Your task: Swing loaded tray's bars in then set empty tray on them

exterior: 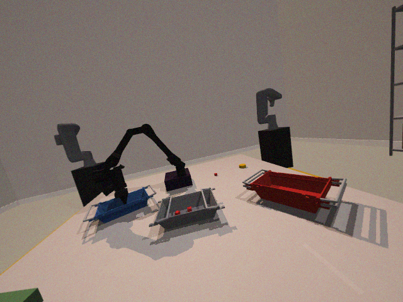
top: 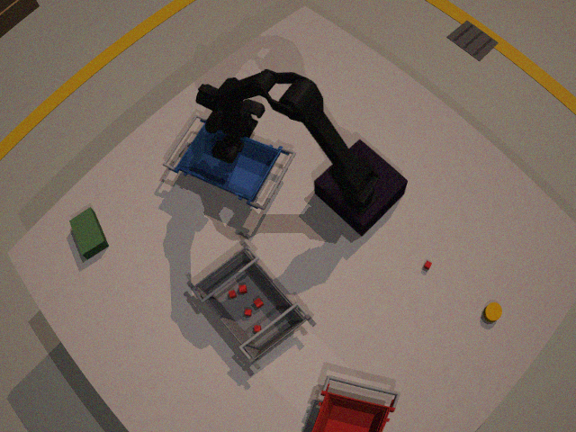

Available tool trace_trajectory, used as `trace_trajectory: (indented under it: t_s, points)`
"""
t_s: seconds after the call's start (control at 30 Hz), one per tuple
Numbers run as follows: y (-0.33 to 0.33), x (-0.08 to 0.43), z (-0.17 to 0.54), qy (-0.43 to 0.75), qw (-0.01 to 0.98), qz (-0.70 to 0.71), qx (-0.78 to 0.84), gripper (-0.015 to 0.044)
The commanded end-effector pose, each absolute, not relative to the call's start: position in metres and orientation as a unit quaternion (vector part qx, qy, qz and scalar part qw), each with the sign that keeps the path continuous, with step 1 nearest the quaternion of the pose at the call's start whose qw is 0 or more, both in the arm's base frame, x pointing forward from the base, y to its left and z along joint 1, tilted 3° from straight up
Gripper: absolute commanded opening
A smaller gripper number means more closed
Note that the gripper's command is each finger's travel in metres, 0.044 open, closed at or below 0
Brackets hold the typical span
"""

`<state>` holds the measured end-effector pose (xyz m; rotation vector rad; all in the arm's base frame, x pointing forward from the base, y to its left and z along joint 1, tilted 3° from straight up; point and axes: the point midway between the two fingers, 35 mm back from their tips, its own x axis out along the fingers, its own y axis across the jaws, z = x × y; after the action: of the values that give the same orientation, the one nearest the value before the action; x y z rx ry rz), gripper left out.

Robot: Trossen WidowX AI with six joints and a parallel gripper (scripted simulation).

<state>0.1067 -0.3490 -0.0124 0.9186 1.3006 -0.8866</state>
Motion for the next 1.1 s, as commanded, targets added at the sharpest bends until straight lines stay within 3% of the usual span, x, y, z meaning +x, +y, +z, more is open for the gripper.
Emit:
trace_trajectory:
  t_s: [0.0, 0.7, 1.07]
  points:
    - [-0.349, 0.105, -0.013, 0.564, 0.610, -0.388, 0.399, 0.0141]
    - [-0.350, 0.104, -0.001, 0.564, 0.610, -0.388, 0.399, 0.0001]
    - [-0.348, 0.100, 0.067, 0.564, 0.610, -0.388, 0.399, 0.0000]
